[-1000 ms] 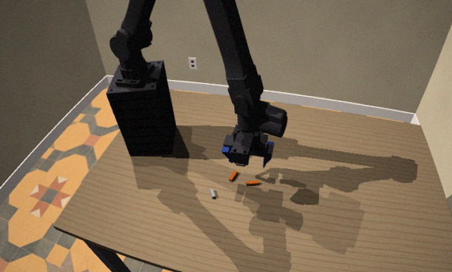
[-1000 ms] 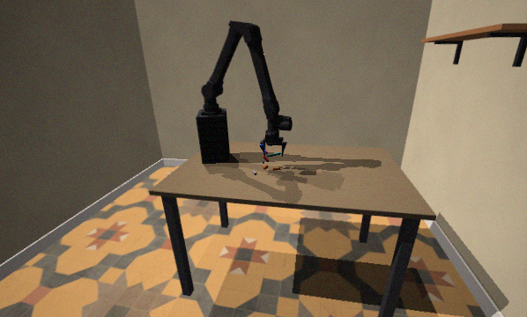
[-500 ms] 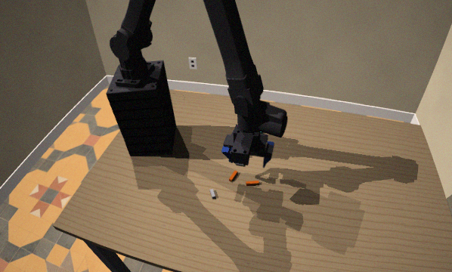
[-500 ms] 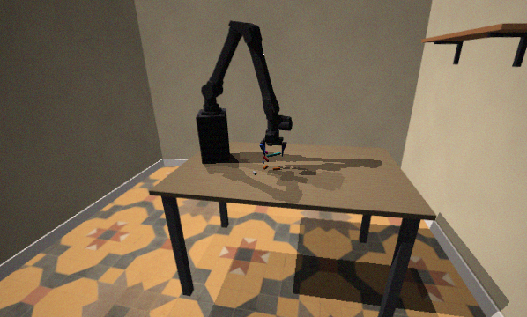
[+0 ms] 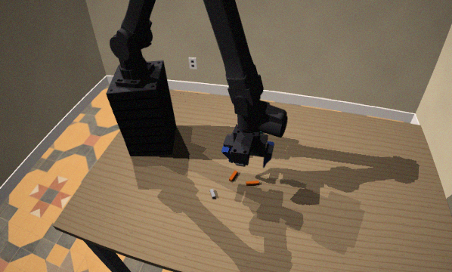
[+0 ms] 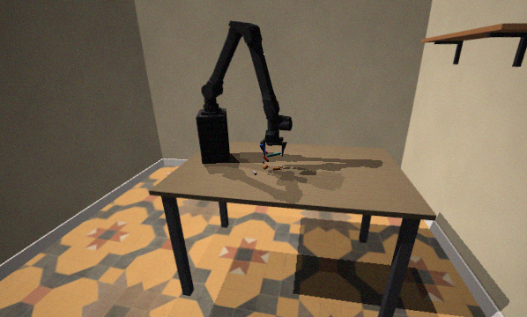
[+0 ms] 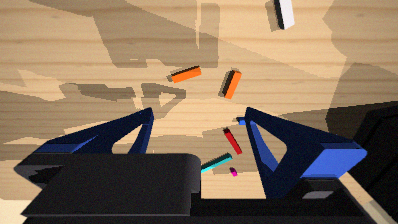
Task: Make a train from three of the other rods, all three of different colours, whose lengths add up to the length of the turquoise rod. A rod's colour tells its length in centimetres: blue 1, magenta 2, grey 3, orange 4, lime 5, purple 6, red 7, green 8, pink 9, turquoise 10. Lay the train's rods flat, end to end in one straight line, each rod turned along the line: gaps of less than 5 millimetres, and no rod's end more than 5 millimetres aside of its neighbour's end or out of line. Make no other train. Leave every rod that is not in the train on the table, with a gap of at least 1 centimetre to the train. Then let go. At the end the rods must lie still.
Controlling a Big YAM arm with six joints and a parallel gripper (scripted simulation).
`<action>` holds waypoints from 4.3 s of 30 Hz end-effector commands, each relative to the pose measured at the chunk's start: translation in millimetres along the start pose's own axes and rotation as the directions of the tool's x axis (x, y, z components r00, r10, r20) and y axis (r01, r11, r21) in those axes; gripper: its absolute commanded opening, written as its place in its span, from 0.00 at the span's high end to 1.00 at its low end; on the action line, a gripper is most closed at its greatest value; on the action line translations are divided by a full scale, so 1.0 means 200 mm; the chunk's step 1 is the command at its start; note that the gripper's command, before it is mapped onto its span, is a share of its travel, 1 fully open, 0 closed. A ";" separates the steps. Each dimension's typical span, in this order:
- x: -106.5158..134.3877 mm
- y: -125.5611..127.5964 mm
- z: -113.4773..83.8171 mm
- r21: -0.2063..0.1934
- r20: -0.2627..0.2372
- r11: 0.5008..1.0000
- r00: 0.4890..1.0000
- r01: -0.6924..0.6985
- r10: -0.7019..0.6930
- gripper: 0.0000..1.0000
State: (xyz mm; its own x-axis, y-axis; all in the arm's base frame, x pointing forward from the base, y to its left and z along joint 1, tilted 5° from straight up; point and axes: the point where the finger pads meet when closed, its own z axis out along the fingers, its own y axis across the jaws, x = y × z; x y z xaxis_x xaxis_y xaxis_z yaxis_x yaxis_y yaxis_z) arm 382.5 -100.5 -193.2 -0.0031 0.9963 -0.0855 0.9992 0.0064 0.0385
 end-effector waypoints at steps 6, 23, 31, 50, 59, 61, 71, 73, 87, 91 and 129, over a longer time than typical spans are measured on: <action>0.00 0.01 0.02 0.015 -0.005 1.000 1.000 -0.007 0.007 0.00; 0.00 0.01 0.02 0.015 -0.005 1.000 1.000 -0.007 0.007 0.00; 0.00 0.01 0.02 0.015 -0.005 1.000 1.000 -0.007 0.007 0.00; 0.00 0.01 0.02 0.015 -0.005 1.000 1.000 -0.007 0.007 0.00; -0.41 -0.16 -0.03 -0.022 0.012 1.000 1.000 -0.003 0.004 0.00; -0.44 -0.18 -0.03 -0.021 0.014 1.000 1.000 -0.003 0.004 0.00; -0.44 -0.17 -0.02 -0.020 0.014 1.000 1.000 -0.003 0.004 0.00; -0.44 -0.17 -0.02 -0.020 0.014 1.000 1.000 -0.003 0.004 0.00; -0.42 -0.16 -0.02 -0.021 0.014 1.000 1.000 0.001 0.000 0.00; -0.42 -0.16 -0.02 -0.021 0.014 1.000 1.000 0.001 0.000 0.00; -0.42 -0.16 -0.02 -0.021 0.014 1.000 1.000 0.001 0.000 0.00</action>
State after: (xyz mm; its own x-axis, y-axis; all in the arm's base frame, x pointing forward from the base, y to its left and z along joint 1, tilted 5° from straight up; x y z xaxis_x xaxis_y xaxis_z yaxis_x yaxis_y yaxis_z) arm 337.4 -178.2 -192.0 -0.0020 0.9970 -0.0775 0.9998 0.0034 0.0177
